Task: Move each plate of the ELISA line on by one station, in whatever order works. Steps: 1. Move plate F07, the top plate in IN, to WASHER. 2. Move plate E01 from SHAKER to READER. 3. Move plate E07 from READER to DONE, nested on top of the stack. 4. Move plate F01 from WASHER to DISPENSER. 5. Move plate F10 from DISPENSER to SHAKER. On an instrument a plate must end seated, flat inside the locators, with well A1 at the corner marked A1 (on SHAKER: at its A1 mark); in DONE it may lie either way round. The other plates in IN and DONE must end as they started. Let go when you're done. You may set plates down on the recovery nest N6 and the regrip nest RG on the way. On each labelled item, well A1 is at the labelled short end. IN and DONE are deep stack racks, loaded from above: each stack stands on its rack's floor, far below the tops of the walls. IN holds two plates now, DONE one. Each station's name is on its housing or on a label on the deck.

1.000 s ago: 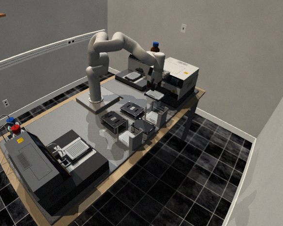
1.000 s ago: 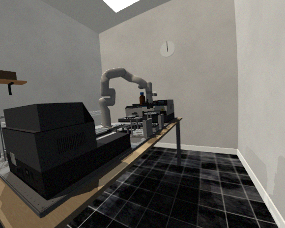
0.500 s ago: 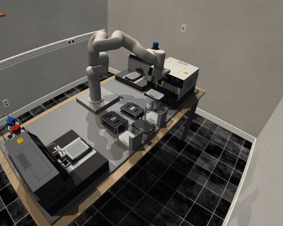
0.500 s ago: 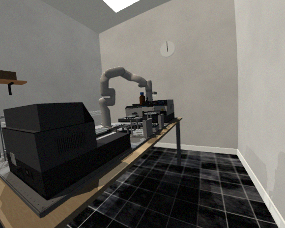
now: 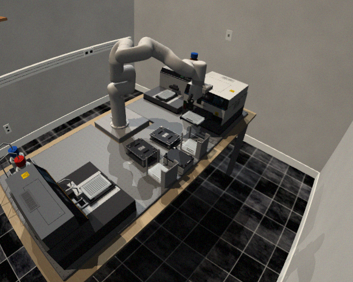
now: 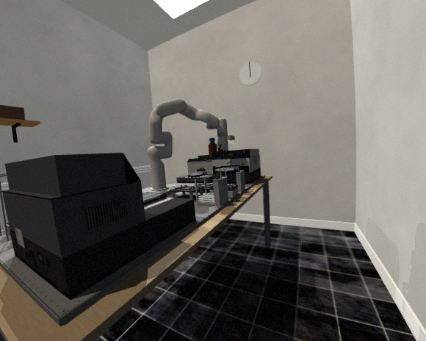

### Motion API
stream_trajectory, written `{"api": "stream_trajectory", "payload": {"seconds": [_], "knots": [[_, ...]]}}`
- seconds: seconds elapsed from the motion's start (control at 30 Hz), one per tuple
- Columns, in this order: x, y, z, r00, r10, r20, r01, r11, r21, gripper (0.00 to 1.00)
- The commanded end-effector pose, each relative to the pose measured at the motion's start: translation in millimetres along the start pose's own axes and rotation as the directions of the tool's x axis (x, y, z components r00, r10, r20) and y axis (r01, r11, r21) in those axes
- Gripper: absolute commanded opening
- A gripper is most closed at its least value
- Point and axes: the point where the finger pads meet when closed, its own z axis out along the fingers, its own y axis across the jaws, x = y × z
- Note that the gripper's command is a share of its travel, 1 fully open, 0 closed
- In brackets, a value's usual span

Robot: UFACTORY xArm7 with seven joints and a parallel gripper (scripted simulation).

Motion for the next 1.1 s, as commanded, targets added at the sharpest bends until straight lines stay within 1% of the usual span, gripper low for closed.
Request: {"api": "stream_trajectory", "payload": {"seconds": [0.0,0.13,0.4,0.47,0.6,0.67,0.8,0.97,1.07], "knots": [[1,-1,-1.7,1.000,0.000,-0.003,0.000,1.000,0.002,1.00],[-12,-2,-1.8,0.988,0.156,-0.003,-0.156,0.988,0.002,1.00],[-39,-3,-1.7,0.988,0.156,-0.003,-0.156,0.988,0.002,1.00],[-39,-3,-1.7,0.988,0.156,-0.003,-0.156,0.988,0.002,1.00],[-52,-4,-1.7,0.988,0.156,-0.003,-0.156,0.988,0.002,1.00],[-55,-4,-1.7,0.988,0.156,-0.003,-0.156,0.988,0.002,1.00],[-68,-5,-1.7,0.951,0.309,-0.002,-0.309,0.951,0.003,1.00],[-85,-5,-1.7,0.951,0.309,-0.002,-0.309,0.951,0.003,1.00],[-88,-6,-1.7,0.951,0.309,-0.002,-0.309,0.951,0.003,1.00]]}}
